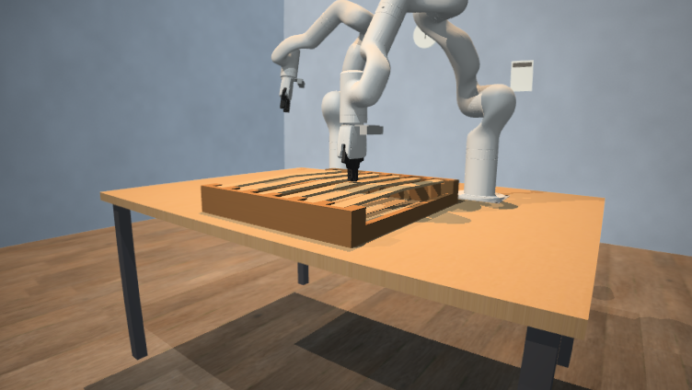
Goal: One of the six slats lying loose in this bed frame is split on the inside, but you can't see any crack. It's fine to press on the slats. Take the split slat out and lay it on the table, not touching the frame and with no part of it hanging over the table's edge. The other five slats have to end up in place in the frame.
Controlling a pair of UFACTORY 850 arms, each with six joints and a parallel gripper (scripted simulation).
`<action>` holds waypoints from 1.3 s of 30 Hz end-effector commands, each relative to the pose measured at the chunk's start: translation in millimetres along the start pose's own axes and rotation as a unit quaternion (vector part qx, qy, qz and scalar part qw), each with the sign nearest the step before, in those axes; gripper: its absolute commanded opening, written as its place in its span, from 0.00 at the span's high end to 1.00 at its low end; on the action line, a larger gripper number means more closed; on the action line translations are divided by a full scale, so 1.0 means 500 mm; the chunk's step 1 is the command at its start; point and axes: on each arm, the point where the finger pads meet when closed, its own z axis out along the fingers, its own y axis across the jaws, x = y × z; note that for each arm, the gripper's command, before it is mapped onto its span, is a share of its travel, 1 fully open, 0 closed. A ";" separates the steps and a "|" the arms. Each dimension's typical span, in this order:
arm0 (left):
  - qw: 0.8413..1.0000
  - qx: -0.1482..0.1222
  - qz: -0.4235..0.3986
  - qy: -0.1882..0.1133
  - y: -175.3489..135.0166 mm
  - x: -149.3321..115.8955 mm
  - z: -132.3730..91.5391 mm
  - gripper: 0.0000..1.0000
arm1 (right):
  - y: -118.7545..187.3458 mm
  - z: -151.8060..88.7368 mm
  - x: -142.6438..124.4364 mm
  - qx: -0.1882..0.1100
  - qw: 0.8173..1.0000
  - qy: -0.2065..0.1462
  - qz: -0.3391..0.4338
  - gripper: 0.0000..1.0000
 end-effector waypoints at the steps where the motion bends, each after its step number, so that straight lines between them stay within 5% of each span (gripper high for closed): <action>1: 1.000 -0.001 0.000 0.000 0.002 -0.001 -0.002 1.00 | 0.000 -0.001 -0.001 0.000 1.000 -0.001 0.000 0.00; 39: 1.000 -0.001 0.000 0.000 0.001 -0.001 0.006 1.00 | 0.000 -0.001 -0.001 0.000 1.000 -0.001 0.000 0.00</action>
